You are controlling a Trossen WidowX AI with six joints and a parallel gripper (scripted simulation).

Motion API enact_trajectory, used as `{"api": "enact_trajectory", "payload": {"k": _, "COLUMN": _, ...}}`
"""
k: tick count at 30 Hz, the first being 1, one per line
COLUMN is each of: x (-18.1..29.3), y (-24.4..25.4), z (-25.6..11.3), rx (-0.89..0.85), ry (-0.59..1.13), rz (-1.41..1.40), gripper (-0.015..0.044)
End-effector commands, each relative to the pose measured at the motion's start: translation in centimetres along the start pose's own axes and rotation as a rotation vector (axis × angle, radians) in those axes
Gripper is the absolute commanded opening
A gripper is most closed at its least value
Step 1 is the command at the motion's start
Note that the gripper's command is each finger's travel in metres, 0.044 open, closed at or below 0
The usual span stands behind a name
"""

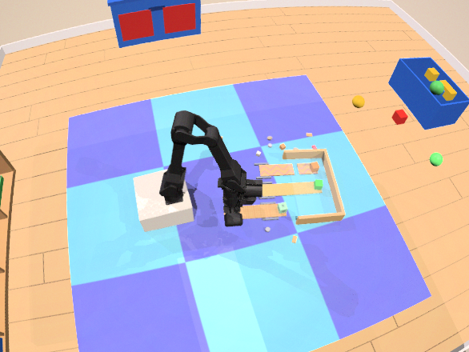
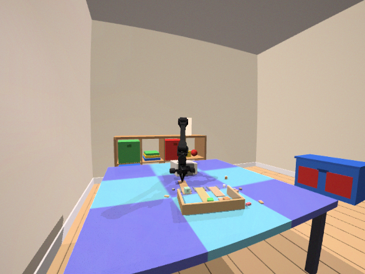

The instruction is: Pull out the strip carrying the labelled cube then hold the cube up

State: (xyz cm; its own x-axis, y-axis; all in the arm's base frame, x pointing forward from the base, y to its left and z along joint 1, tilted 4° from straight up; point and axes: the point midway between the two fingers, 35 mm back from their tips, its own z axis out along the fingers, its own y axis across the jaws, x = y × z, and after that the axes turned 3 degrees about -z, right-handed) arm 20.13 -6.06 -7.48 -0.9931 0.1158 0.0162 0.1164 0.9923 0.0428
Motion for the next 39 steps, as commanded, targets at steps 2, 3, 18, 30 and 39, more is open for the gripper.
{"api": "enact_trajectory", "payload": {"k": 2, "x": -0.3, "y": 0.0, "z": -3.1, "rx": 0.001, "ry": 0.02, "rz": -0.003, "gripper": 0.0}}
{"api": "enact_trajectory", "payload": {"k": 3, "x": -0.3, "y": 0.0, "z": -3.9, "rx": 0.001, "ry": 0.024, "rz": -0.004, "gripper": 0.0}}
{"api": "enact_trajectory", "payload": {"k": 18, "x": -4.6, "y": -0.2, "z": -4.2, "rx": 0.0, "ry": 0.022, "rz": -0.143, "gripper": 0.0289}}
{"api": "enact_trajectory", "payload": {"k": 30, "x": -9.0, "y": -0.4, "z": -4.6, "rx": 0.001, "ry": 0.018, "rz": -0.143, "gripper": 0.044}}
{"api": "enact_trajectory", "payload": {"k": 39, "x": -12.3, "y": -0.7, "z": -5.0, "rx": 0.001, "ry": 0.015, "rz": -0.144, "gripper": 0.044}}
